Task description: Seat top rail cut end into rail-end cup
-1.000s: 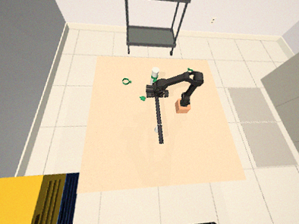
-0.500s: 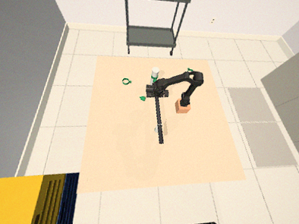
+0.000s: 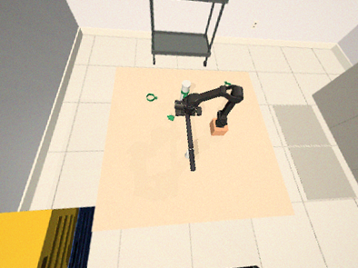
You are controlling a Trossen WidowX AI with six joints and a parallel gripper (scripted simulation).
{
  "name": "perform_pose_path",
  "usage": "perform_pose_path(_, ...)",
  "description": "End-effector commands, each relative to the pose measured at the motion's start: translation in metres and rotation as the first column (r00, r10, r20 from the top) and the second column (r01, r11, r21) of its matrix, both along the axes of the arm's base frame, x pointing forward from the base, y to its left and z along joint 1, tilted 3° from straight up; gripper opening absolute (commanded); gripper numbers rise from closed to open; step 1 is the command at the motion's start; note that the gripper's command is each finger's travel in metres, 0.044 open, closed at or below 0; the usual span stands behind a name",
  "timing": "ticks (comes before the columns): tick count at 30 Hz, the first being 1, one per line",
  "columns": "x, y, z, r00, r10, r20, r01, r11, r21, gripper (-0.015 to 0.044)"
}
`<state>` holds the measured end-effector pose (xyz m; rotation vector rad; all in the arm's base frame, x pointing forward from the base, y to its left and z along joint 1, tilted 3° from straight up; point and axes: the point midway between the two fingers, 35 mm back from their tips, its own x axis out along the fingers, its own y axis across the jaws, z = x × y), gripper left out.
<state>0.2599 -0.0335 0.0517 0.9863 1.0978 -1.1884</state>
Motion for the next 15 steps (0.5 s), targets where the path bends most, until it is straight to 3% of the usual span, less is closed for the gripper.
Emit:
perform_pose_path(1,0.002,-0.0053,0.0016,1.0,0.0,0.004,0.001,1.0,-0.012,0.0)
perform_pose_path(15,0.0036,-0.0114,0.0022,1.0,0.0,0.004,0.001,1.0,-0.012,0.0)
